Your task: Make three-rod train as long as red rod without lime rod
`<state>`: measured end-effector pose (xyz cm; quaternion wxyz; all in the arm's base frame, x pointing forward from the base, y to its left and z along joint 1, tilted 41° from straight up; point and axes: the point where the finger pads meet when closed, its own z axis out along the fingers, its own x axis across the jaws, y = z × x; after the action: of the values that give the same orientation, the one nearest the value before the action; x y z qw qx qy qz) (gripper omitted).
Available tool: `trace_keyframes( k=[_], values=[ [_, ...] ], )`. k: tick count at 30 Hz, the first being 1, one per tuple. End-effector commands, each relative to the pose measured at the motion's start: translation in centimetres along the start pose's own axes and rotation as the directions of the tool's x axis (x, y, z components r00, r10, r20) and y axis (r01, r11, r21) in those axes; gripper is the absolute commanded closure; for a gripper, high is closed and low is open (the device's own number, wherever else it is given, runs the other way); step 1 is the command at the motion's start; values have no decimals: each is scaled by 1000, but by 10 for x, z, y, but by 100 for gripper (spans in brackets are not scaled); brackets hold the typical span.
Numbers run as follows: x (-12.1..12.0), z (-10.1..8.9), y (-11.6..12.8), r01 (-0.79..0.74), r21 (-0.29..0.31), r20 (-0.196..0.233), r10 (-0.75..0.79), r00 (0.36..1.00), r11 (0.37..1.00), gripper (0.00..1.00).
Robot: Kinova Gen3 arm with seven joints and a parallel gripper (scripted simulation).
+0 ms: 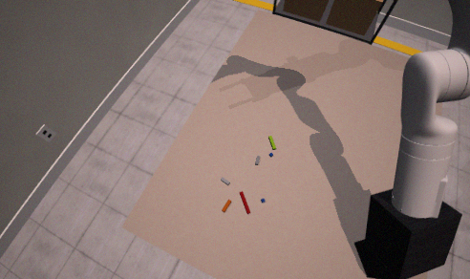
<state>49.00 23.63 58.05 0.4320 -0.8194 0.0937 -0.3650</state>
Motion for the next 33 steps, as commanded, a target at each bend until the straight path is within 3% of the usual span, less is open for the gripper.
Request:
trace_keyframes(
  k=[1, 8, 9, 16, 17, 25, 26, 33],
  values=[
    [-10, 12, 3, -31, -11, 7, 31, 1000, 999, 0],
    [-10, 12, 3, -31, -11, 7, 31, 1000, 999, 0],
    [-20, 25, 9, -76, -28, 5, 76, 997, 997, 0],
    [-20, 25, 9, -76, -28, 5, 76, 997, 997, 0],
    [-29, 37, 16, -121, -47, 2, 122, 993, 992, 0],
    [-29, 37, 16, -121, -47, 2, 122, 993, 992, 0],
    [-38, 49, 24, -166, -66, -4, 167, 986, 984, 0],
    [-38, 49, 24, -166, -66, -4, 167, 986, 984, 0]
  ],
)
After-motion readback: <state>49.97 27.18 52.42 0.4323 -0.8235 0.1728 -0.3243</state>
